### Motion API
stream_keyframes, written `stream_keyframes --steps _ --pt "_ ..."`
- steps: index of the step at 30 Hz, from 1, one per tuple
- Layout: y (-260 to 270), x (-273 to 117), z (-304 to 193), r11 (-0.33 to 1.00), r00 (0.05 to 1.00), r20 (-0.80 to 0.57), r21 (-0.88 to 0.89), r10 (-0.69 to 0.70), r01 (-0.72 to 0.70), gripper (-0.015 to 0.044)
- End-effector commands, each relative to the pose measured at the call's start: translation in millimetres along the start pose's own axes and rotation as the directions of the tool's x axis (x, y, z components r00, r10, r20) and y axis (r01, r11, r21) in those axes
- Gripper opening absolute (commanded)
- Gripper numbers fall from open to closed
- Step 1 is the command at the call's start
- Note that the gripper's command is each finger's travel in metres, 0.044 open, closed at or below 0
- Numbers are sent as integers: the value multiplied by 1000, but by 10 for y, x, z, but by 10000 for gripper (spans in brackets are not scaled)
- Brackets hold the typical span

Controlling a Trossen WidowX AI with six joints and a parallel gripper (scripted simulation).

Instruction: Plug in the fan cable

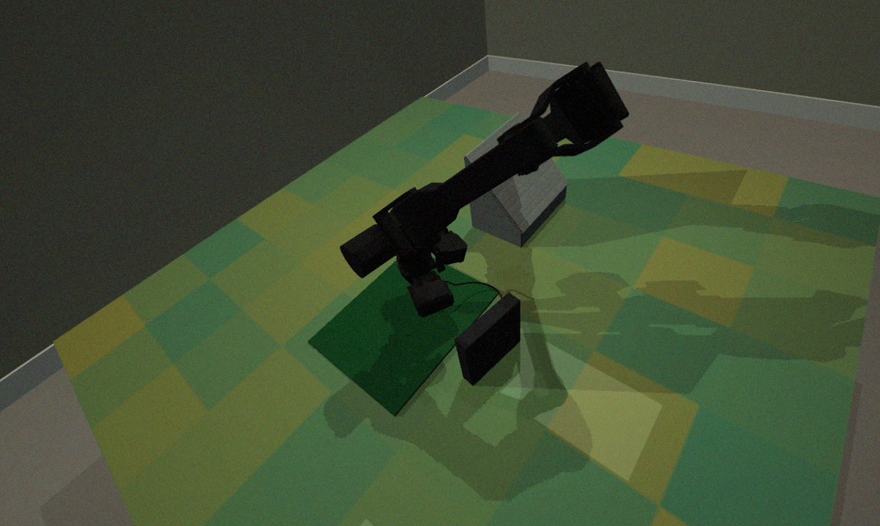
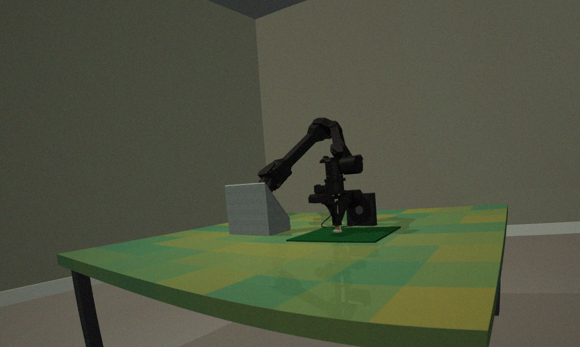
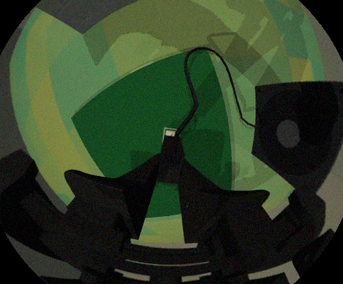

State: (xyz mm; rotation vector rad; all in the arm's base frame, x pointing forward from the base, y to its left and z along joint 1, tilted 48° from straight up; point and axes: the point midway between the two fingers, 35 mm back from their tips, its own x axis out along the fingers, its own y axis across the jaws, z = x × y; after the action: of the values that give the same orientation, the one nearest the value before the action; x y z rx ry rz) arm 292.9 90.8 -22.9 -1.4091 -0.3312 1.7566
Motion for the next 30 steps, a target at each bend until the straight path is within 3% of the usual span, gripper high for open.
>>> stream_keyframes --steps 1,30 --pt "-3 12 3 1000 1000 3 4 -5 5 0" --pt "-3 159 5 1000 1000 3 4 -6 6 0"
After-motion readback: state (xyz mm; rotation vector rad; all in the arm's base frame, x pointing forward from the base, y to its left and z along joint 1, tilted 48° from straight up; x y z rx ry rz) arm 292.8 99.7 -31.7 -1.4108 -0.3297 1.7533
